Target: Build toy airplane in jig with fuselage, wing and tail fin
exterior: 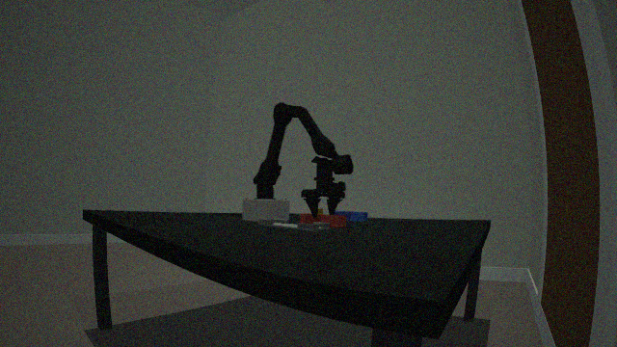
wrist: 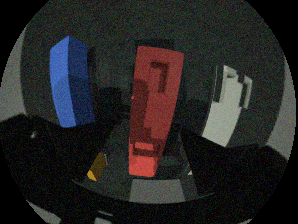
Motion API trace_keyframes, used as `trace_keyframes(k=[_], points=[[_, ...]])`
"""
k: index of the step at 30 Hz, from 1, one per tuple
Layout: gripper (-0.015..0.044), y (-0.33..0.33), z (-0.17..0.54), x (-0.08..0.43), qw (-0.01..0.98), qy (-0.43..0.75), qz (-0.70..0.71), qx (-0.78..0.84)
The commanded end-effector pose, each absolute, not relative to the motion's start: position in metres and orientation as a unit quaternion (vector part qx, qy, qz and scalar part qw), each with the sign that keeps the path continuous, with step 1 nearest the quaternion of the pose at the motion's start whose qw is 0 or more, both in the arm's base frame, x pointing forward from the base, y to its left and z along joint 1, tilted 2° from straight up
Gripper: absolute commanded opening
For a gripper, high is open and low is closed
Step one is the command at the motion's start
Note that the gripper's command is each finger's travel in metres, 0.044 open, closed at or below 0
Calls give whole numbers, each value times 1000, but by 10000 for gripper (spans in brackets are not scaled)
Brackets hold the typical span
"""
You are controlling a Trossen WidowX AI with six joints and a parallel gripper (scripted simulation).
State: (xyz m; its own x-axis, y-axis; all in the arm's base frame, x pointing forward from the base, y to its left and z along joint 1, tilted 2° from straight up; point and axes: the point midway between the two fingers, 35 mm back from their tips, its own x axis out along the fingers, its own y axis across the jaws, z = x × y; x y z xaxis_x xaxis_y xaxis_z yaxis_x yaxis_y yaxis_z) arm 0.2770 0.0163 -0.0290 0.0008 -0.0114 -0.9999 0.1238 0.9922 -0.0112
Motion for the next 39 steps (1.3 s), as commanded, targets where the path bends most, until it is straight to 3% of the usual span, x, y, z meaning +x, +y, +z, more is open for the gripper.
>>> trace_keyframes(k=[1, 10, 19, 26, 32, 39], points=[[440, 16, -37, 274, 703, 709, -48, 37], [440, 15, -49, 273, 703, 709, -49, 37], [204, 15, -49, 273, 703, 709, -49, 37], [157, 15, -49, 273, 703, 709, -49, 37], [0, 16, -39, 275, 703, 709, -49, 37], [0, 16, -19, 279, 703, 708, -49, 37]])
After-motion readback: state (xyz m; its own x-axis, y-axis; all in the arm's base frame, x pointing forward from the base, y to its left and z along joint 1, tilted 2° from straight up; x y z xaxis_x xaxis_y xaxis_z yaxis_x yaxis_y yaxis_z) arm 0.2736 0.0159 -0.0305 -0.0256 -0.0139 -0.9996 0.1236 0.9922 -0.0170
